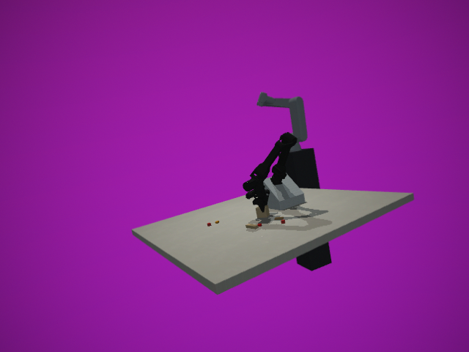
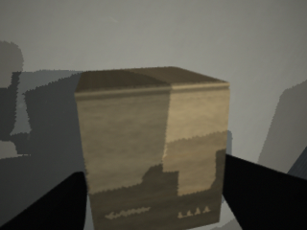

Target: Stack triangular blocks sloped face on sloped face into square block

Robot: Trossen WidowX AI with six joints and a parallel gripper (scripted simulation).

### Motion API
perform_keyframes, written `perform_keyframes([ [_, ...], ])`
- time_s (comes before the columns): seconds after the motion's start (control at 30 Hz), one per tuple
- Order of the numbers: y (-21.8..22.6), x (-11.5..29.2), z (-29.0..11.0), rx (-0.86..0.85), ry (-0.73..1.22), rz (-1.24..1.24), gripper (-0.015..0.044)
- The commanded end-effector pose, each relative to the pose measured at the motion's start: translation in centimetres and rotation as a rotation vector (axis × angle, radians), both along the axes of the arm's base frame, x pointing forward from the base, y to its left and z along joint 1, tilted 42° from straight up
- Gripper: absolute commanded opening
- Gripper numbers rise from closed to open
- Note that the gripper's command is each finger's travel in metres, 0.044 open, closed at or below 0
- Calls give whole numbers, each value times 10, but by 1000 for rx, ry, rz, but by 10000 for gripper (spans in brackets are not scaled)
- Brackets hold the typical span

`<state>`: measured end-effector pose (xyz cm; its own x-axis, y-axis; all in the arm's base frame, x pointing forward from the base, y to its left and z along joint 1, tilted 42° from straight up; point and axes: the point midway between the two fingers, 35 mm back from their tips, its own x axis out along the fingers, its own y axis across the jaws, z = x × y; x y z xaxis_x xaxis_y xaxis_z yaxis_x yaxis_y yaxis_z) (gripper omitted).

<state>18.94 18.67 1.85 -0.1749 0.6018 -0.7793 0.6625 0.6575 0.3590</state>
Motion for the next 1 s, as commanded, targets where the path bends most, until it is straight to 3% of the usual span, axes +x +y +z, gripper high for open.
perform_keyframes([
  [0.0,0,0,0,0,0,1,394],
  [0.07,0,0,0,0,0,1,440],
  [0.33,-1,1,2,-1,-1,1,440],
  [0.6,-65,20,83,-5,-2,0,440],
  [0.97,-63,21,80,-2,-6,-10,440],
])
